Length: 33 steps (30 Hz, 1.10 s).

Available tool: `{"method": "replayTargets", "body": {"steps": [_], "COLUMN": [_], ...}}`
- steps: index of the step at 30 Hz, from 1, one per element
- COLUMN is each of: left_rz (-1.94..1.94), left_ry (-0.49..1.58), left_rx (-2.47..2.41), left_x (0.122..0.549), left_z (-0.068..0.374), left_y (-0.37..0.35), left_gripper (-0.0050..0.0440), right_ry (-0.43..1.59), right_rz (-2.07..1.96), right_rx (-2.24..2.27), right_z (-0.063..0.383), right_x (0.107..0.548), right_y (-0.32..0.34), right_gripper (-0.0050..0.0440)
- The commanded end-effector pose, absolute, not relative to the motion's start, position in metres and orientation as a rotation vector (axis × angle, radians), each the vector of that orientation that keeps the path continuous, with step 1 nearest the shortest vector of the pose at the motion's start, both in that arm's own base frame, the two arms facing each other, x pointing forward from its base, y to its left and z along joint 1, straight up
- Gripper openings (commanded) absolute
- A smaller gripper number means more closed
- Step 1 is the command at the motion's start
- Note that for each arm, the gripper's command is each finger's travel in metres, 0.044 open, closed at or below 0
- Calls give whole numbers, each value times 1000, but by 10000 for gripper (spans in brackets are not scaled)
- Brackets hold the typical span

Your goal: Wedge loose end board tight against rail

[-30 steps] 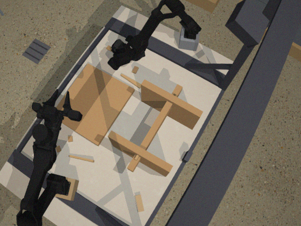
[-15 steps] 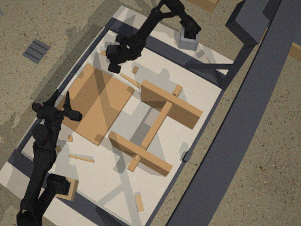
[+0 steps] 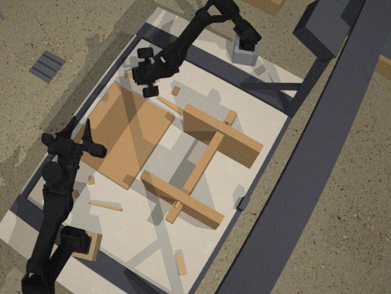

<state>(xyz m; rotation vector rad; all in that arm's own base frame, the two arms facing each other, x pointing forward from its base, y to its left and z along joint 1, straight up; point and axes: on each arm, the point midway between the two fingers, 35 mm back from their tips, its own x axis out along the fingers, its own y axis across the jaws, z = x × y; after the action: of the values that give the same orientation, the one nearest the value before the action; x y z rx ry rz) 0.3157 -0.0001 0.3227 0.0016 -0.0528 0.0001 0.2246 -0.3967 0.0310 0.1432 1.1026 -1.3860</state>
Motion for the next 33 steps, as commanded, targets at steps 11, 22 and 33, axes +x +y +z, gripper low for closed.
{"method": "replayTargets", "body": {"steps": [11, 22, 33], "left_rz": [7, 7, 7], "left_ry": [-64, -64, -64], "left_rx": [-1, -1, -1], "left_x": [315, 315, 315], "left_z": [327, 327, 327], "left_y": [1, 1, 1], "left_gripper": [201, 201, 201], "right_ry": [1188, 1256, 1342], "right_rz": [-1119, -948, -688], "right_rx": [-162, -374, -709], "right_z": [77, 95, 117], "right_x": [252, 266, 284], "right_y": [-420, -430, -441], "right_gripper": [10, 10, 10]}}
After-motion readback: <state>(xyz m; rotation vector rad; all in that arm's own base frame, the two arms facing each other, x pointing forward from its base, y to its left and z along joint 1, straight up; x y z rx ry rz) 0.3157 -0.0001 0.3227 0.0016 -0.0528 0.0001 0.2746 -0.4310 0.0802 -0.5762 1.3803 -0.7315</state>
